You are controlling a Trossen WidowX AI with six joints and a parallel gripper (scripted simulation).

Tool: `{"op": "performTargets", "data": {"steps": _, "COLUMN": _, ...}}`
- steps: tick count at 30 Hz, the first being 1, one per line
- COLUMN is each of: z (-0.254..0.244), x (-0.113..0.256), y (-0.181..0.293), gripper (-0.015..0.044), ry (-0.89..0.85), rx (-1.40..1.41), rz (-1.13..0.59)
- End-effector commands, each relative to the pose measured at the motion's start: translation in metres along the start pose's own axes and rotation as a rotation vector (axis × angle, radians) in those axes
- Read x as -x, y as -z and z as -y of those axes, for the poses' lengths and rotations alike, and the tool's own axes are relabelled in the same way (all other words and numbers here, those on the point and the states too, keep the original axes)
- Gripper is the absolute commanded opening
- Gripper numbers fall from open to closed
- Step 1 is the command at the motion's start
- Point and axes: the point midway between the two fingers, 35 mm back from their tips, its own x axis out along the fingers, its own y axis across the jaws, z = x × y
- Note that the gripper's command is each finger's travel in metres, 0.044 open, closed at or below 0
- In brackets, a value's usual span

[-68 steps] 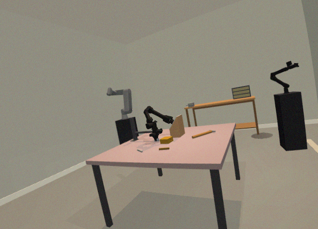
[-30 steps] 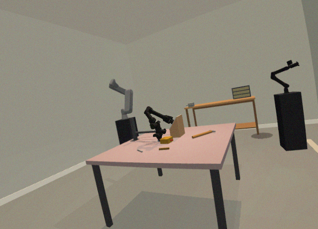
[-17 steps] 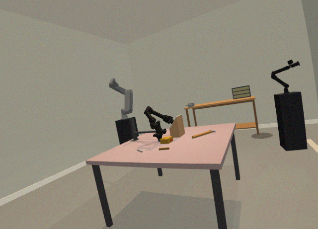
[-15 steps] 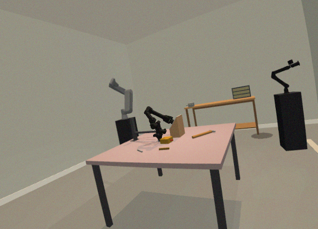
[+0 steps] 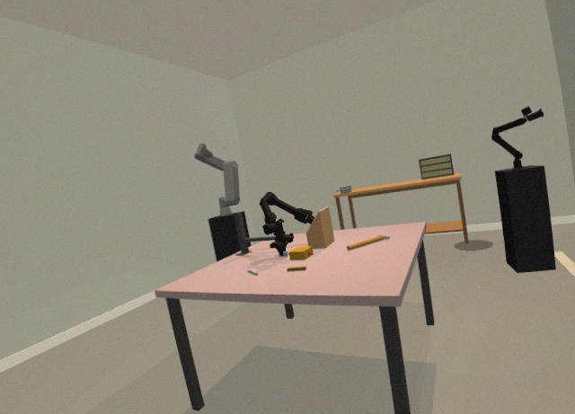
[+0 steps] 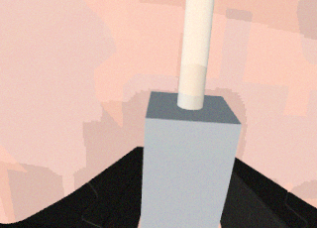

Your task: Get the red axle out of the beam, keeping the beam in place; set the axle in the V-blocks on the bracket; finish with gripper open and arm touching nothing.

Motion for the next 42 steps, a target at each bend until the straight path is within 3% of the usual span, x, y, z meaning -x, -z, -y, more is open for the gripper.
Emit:
{"op": "performTargets", "data": {"steps": 1, "z": 0.0, "x": 0.001, "y": 0.005, "gripper": 0.0, "ry": 0.004, "rx": 0.005, "rz": 0.0}}
{"op": "performTargets", "data": {"steps": 42, "z": -0.003, "x": 0.063, "y": -0.003, "gripper": 0.0, "ry": 0.003, "rx": 0.005, "rz": 0.006}}
